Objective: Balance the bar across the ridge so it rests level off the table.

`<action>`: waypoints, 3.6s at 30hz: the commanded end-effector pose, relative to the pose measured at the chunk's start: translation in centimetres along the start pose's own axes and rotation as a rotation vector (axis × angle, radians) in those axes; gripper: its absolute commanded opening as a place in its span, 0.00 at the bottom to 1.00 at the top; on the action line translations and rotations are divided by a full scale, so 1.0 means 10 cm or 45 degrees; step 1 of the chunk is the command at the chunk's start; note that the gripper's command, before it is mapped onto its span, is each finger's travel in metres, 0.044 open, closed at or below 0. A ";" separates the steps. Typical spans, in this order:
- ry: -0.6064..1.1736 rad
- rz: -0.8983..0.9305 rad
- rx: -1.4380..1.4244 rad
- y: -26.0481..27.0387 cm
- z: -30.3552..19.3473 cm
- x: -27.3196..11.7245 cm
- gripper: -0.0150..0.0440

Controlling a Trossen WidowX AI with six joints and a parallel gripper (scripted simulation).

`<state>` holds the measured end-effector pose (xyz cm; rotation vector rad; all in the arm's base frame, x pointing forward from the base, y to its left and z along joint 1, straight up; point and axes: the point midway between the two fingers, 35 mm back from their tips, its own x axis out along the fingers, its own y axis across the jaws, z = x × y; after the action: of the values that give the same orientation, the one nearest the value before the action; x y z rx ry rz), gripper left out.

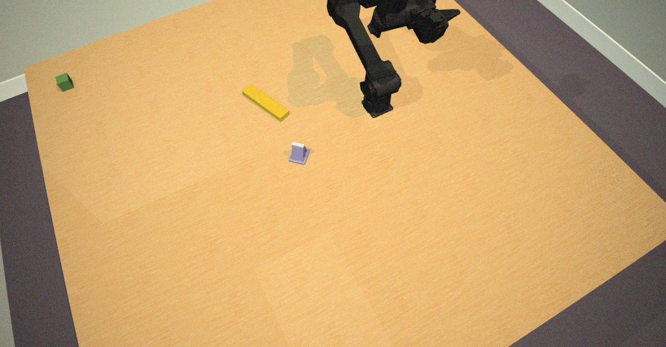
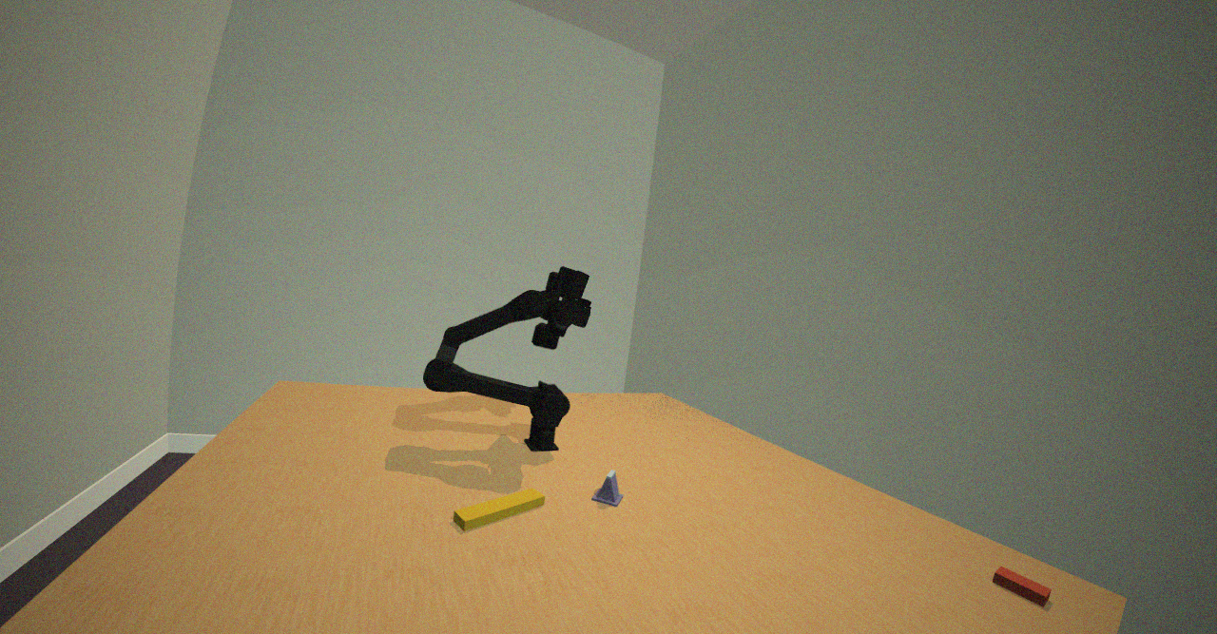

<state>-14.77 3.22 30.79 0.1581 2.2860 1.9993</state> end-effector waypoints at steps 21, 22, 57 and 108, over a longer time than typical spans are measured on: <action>-0.617 -0.028 0.073 0.18 1.00 -0.29 0.79; -0.649 -0.032 0.078 0.18 1.05 -0.32 0.79; -1.685 -0.210 0.416 0.03 2.07 -1.99 0.79; -2.555 -0.515 1.490 -1.16 0.62 -4.43 0.79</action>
<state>29.33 2.73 19.42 0.9930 1.2418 -0.2703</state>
